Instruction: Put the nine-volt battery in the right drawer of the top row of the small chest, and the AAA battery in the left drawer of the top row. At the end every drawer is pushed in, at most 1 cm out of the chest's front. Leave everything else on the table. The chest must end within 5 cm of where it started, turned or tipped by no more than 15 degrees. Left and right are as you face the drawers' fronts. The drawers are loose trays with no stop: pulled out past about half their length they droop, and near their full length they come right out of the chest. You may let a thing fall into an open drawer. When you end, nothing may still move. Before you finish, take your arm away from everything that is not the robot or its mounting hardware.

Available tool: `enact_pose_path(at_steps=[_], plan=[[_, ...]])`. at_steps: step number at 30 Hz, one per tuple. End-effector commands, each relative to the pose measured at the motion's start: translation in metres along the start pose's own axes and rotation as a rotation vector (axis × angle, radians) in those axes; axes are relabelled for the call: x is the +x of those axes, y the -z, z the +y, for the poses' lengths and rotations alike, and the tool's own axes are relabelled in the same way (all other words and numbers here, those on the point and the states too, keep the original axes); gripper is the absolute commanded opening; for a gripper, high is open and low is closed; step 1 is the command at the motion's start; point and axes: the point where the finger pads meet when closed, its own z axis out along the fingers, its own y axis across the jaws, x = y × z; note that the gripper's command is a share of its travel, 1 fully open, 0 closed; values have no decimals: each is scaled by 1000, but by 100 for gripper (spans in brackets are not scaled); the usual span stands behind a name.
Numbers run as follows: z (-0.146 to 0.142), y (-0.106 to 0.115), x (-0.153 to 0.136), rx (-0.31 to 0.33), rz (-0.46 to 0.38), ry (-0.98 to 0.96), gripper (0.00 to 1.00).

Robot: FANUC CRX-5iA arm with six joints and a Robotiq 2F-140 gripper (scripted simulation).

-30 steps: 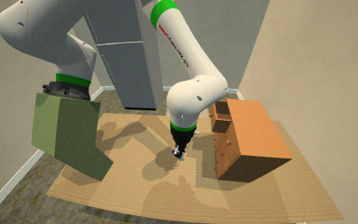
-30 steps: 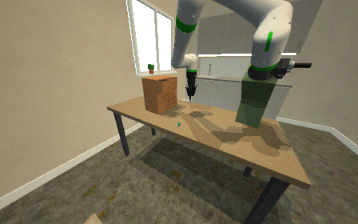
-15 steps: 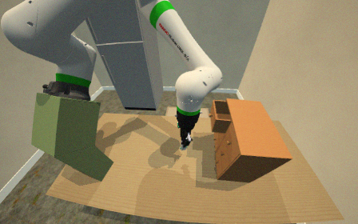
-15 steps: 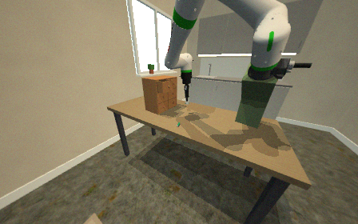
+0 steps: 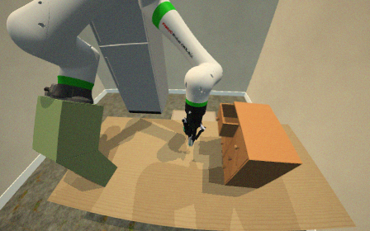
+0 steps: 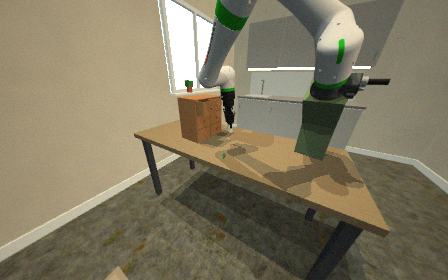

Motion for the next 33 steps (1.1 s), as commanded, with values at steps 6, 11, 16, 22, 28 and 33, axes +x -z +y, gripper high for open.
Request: enact_pose_path(at_steps=[6, 11, 16, 22, 28, 33], plan=[[12, 3, -23, 26, -4, 521, 3], [15, 4, -28, 35, 6, 761, 3], [16, 4, -29, 43, 14, 987, 3], [16, 4, -30, 52, 20, 1251, 3], [16, 5, -29, 62, 17, 1517, 3], [16, 7, -29, 74, 0, 1724, 3]])
